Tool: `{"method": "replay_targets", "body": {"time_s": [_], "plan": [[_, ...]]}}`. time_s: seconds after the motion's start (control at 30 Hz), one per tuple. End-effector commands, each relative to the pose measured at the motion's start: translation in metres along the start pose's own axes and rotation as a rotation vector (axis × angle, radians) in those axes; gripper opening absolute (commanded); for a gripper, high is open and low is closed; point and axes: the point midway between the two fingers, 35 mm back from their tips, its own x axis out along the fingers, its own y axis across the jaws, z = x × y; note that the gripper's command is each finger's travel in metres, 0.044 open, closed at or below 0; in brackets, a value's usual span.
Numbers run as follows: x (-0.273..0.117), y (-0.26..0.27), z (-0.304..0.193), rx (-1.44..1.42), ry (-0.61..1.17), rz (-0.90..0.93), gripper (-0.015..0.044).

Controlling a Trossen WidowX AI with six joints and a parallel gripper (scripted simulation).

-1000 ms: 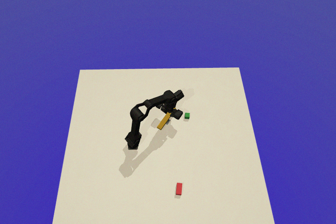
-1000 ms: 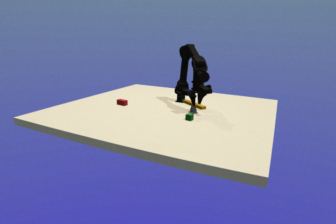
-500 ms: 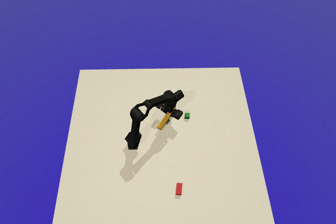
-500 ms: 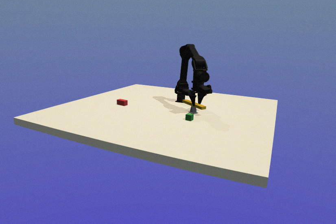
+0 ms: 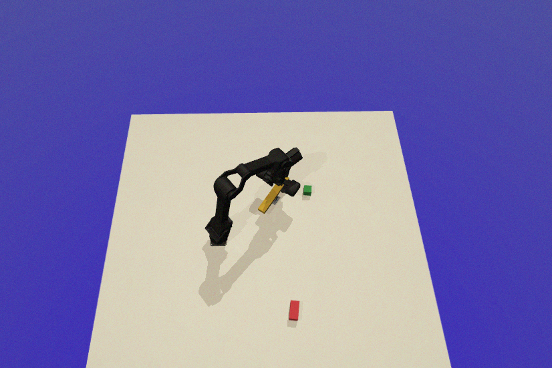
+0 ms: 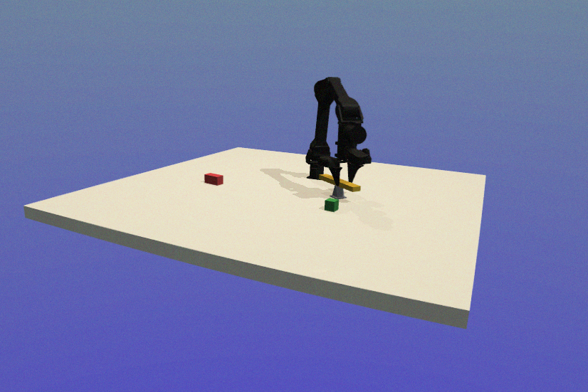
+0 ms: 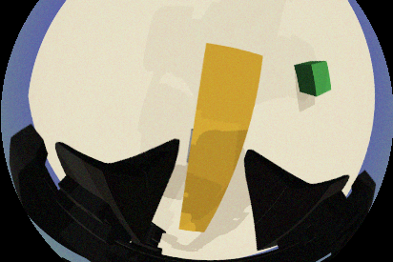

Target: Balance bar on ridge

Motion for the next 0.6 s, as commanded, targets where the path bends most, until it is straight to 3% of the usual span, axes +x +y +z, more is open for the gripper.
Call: {"method": "replay_targets", "body": {"time_s": [0.0,0.13,0.27,0.47,0.57], "plan": [[0.0,0.0,0.0,0.0,0.0,0.0,0.0342],[0.0,0.0,0.0,0.0,0.0,0.0,0.044],[-0.008,-0.001,0.001,0.0,0.0,0.0,0.044],[-0.082,-0.001,0.003,0.0,0.0,0.0,0.044],[-0.1,0.0,0.0,0.0,0.0,0.0,0.044]]}}
